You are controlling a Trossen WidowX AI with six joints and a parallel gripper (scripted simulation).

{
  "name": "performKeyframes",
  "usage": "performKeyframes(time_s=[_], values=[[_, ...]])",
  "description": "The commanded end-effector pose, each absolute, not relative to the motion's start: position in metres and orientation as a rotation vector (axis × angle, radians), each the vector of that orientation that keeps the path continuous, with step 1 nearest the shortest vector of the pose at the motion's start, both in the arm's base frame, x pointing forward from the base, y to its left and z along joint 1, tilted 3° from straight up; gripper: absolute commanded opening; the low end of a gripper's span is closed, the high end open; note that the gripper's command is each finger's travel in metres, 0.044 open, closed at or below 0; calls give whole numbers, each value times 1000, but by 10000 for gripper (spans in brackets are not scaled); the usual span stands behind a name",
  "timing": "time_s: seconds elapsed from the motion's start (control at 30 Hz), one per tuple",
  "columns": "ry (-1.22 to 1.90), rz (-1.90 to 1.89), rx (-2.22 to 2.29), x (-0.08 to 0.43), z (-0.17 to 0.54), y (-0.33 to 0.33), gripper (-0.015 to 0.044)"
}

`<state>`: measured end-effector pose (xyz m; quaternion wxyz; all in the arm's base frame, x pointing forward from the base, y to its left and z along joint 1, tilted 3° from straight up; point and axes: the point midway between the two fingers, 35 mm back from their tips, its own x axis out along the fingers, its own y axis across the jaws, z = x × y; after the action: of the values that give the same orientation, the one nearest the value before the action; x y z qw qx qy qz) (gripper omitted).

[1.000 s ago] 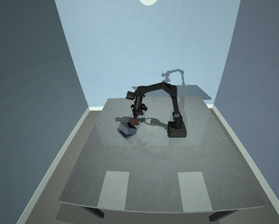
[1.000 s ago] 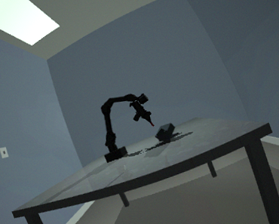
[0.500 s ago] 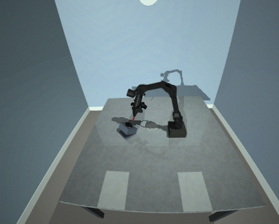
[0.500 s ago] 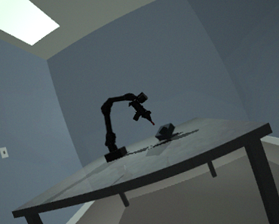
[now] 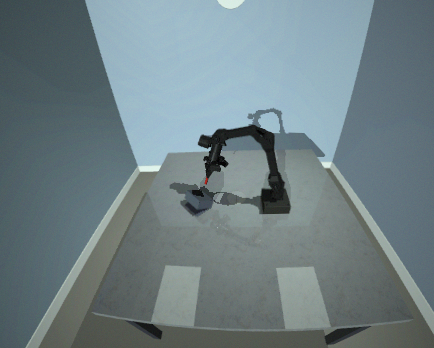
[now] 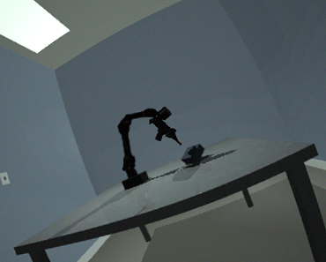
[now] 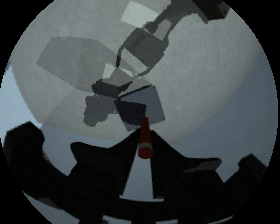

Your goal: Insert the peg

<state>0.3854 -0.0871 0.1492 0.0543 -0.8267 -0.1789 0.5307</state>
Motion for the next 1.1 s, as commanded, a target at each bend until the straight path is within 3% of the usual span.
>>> performKeyframes(time_s=[0.0, 1.07], values=[[-548, 1598, -2515, 389, 146, -89, 0], [-540, 1563, -2533, 412, 102, -80, 0]])
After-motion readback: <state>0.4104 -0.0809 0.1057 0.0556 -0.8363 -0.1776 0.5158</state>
